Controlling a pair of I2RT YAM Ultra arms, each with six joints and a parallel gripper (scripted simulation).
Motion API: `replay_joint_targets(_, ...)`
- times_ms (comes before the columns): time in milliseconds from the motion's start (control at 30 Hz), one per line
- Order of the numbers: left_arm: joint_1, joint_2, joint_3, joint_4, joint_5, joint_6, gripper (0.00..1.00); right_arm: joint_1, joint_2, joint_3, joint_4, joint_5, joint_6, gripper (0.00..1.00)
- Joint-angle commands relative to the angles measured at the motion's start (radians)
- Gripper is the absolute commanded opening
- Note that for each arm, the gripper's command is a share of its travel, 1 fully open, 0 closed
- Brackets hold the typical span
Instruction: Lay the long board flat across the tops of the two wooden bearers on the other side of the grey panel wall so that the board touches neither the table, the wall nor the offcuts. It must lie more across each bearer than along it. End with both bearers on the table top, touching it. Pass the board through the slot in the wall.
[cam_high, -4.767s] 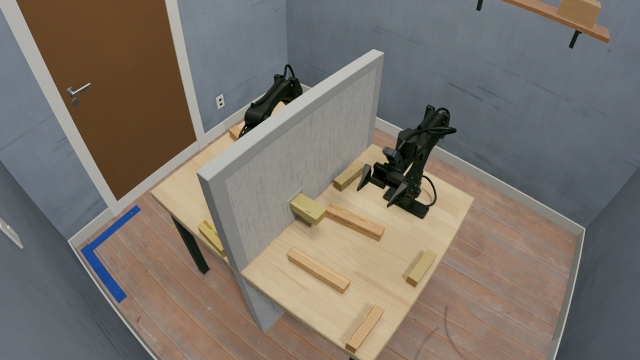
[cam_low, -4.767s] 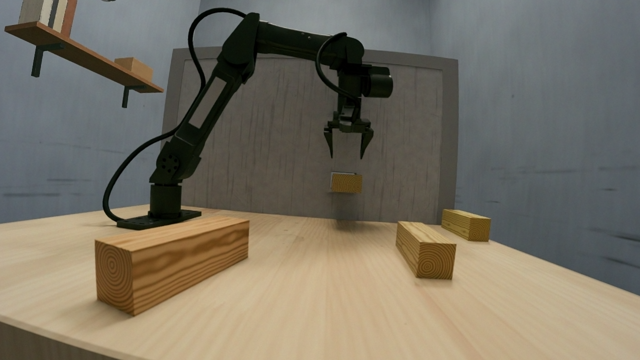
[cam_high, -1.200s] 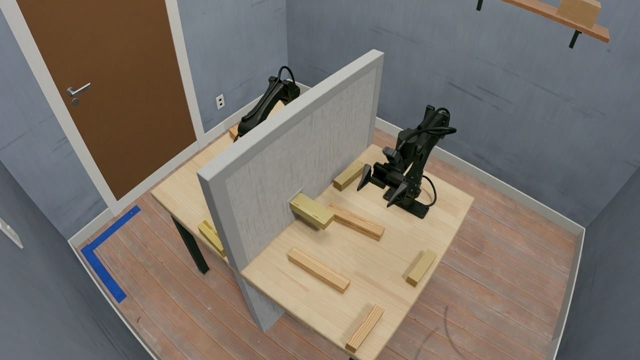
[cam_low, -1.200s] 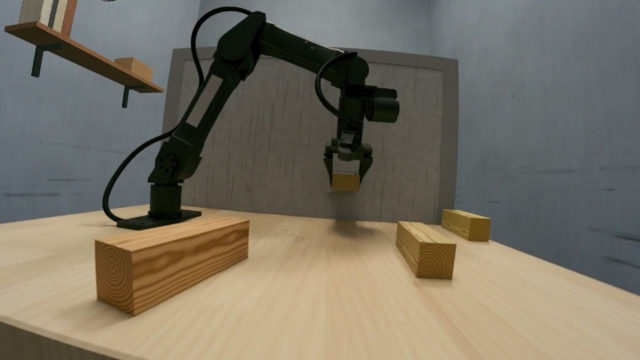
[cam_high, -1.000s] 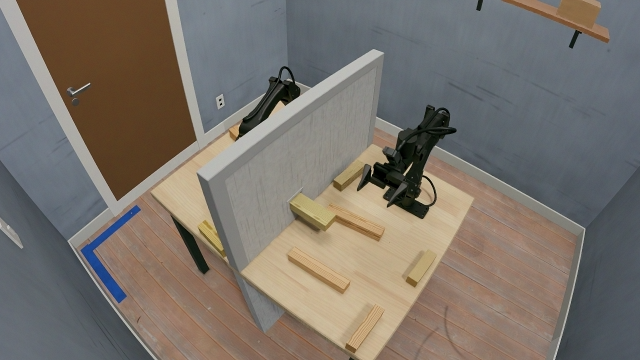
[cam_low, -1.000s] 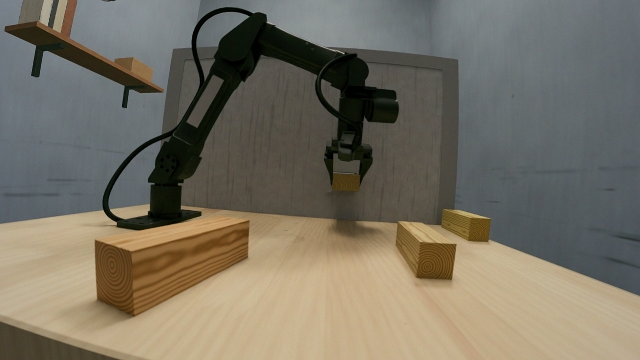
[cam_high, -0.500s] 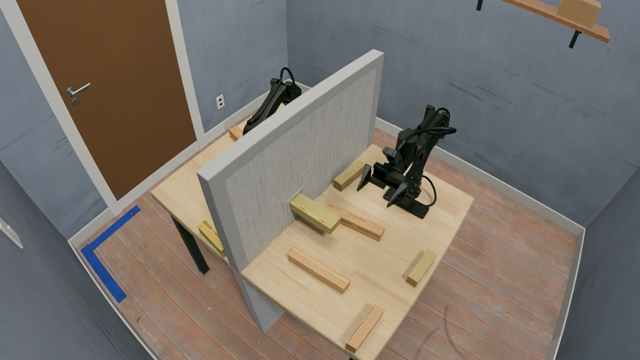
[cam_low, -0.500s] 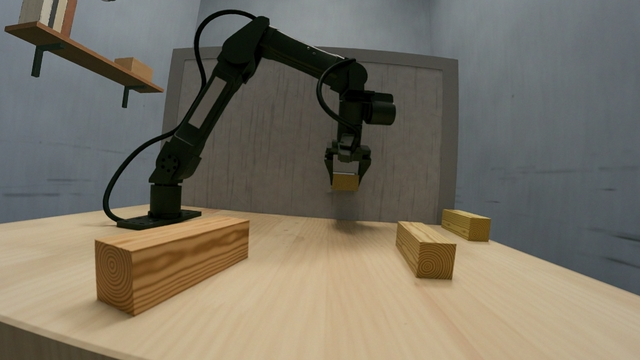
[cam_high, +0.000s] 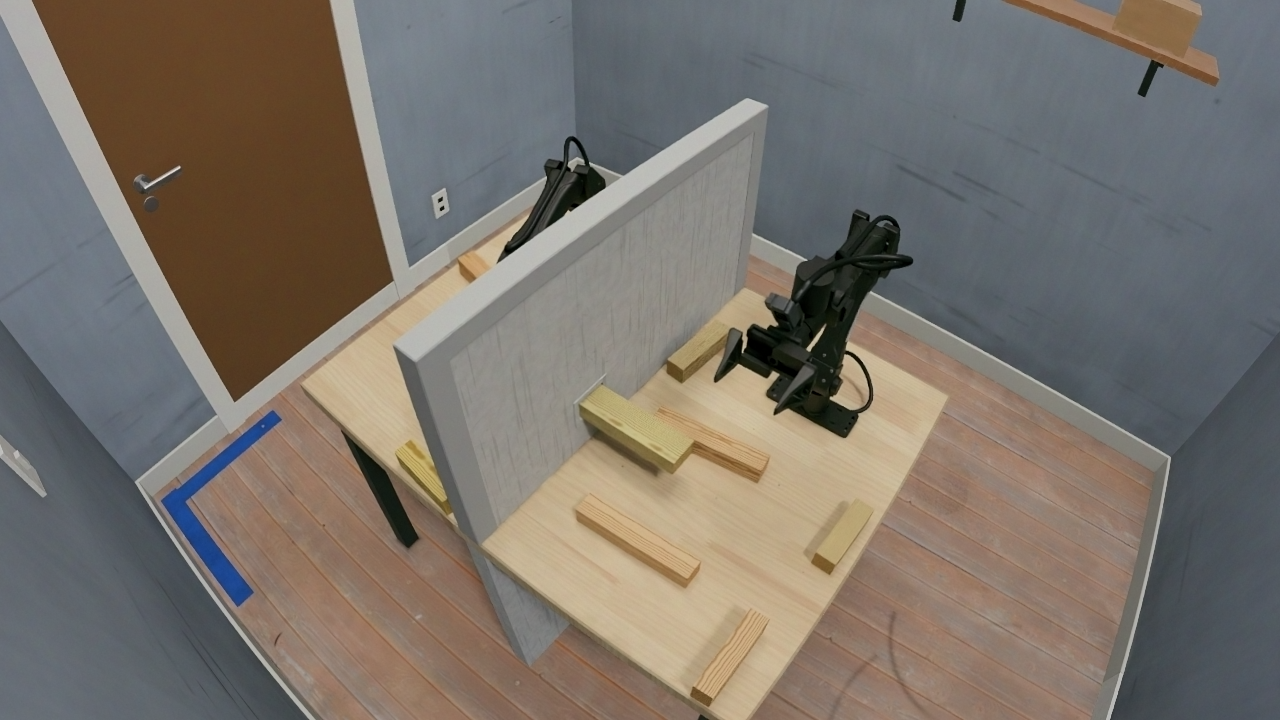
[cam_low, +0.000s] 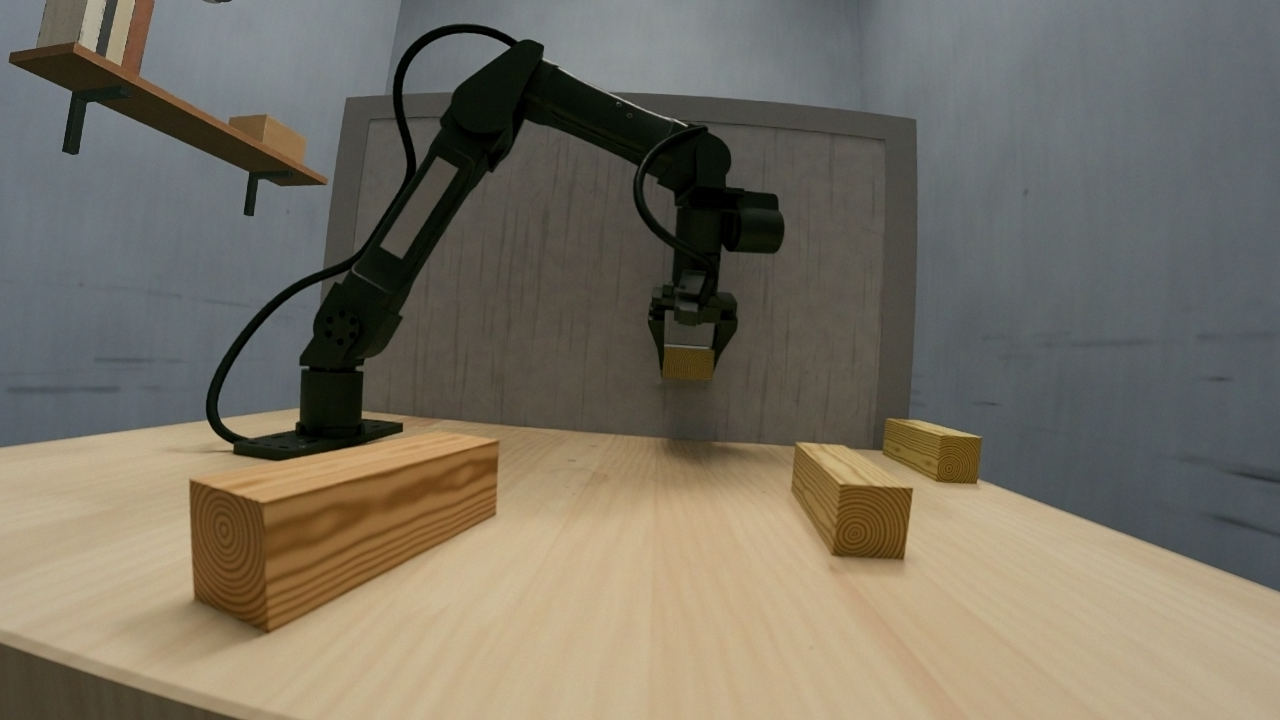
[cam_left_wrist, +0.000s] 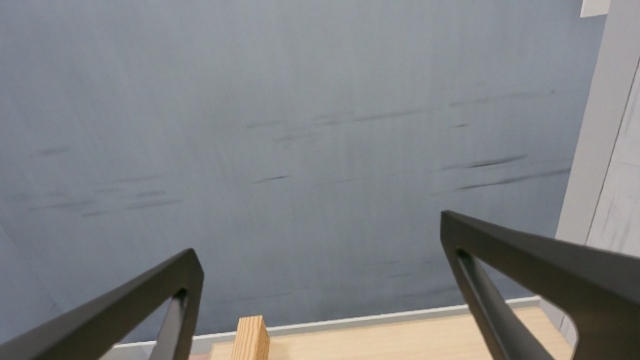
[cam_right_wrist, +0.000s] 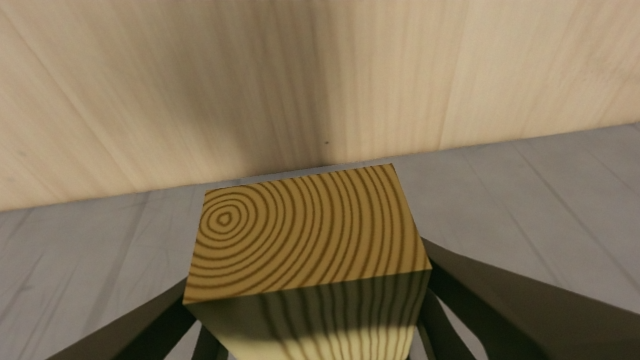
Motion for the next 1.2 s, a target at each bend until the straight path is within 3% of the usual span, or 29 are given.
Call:
replay_joint_targets(0, 0.004, -0.037, 0.039, -0.011, -0.008, -0.011, 1.00, 0.009, -0.024, 0.054, 0.025, -0.066, 0.022, 0.00)
replay_joint_targets(100, 0.004, -0.037, 0.039, -0.011, -0.008, -0.011, 1.00, -0.012, -0.041, 0.063, -0.024, -0.060, 0.016, 0.00)
replay_joint_targets(167, 0.004, -0.037, 0.039, -0.011, -0.008, -0.011, 1.00, -0.003, 0.013, 0.074, -0.026, -0.059, 0.019, 0.00)
replay_joint_targets(533, 0.004, -0.037, 0.039, -0.011, -0.008, -0.011, 1.00, 0.014, -0.037, 0.097, -0.045, -0.060, 0.022, 0.00)
replay_joint_targets(833, 0.004, -0.037, 0.039, -0.011, -0.008, -0.011, 1.00, 0.004, -0.048, 0.082, 0.011, -0.075, 0.015, 0.00)
replay_joint_targets(900, 0.004, -0.037, 0.039, -0.011, -0.008, -0.011, 1.00, 0.012, -0.042, 0.023, 0.011, -0.074, 0.020, 0.00)
replay_joint_targets(1167, 0.004, -0.037, 0.039, -0.011, -0.008, -0.011, 1.00, -0.010, -0.057, 0.072, 0.011, -0.073, 0.018, 0.00)
